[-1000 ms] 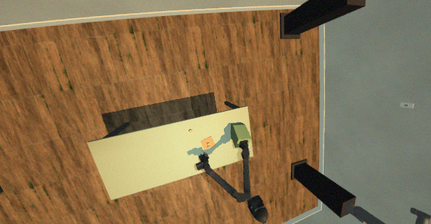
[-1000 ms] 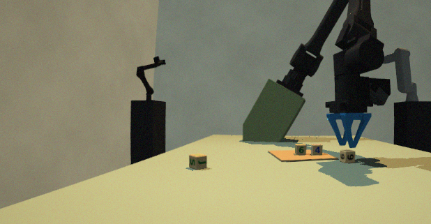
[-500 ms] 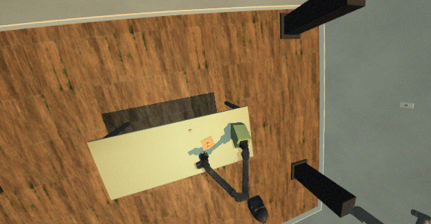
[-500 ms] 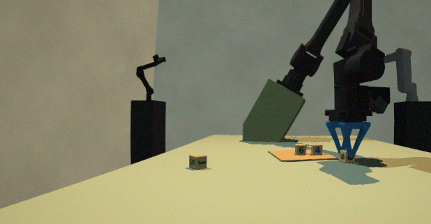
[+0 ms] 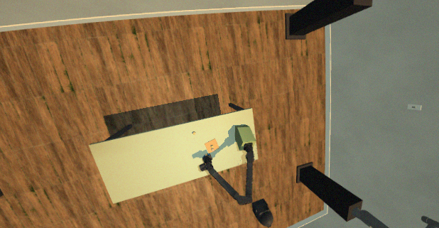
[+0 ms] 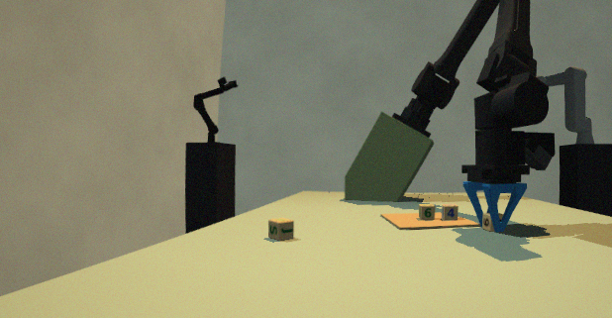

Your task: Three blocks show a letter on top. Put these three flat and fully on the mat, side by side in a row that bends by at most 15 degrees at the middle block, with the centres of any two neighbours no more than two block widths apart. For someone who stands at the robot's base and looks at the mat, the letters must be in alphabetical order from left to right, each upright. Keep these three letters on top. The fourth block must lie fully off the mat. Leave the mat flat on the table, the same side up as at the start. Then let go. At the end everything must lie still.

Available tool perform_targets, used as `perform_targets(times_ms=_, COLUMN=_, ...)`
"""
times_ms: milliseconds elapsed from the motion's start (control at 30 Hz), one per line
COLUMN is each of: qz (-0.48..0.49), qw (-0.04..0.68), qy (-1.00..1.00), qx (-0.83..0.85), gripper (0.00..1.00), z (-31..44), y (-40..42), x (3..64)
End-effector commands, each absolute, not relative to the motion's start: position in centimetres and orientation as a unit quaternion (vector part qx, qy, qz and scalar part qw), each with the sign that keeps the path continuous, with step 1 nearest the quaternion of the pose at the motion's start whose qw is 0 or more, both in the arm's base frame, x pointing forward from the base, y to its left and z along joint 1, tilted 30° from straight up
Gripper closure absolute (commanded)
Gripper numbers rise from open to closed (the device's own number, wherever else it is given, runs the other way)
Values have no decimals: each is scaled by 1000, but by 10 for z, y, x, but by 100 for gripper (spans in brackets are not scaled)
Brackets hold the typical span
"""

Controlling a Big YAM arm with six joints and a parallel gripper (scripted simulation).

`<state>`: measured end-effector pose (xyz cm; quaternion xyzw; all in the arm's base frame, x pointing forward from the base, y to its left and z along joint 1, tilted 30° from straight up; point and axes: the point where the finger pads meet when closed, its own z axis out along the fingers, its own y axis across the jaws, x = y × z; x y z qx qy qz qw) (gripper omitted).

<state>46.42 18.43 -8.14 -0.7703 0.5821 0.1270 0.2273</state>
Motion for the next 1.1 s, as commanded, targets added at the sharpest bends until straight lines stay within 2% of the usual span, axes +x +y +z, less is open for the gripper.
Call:
perform_targets(times_ms=0, qz=117, qw=241, qy=580, qx=-770, gripper=59, z=-67, y=191, x=476)
perform_targets(times_ms=933, qz=117, qw=241, qy=579, qx=-770, gripper=59, z=-67, y=191, x=476)
perform_targets(times_ms=967, qz=117, qw=241, qy=579, qx=-770, gripper=78, z=-67, y=191, x=476)
perform_targets(times_ms=1067, qz=117, qw=241, qy=579, qx=-770, gripper=78, z=-67, y=191, x=476)
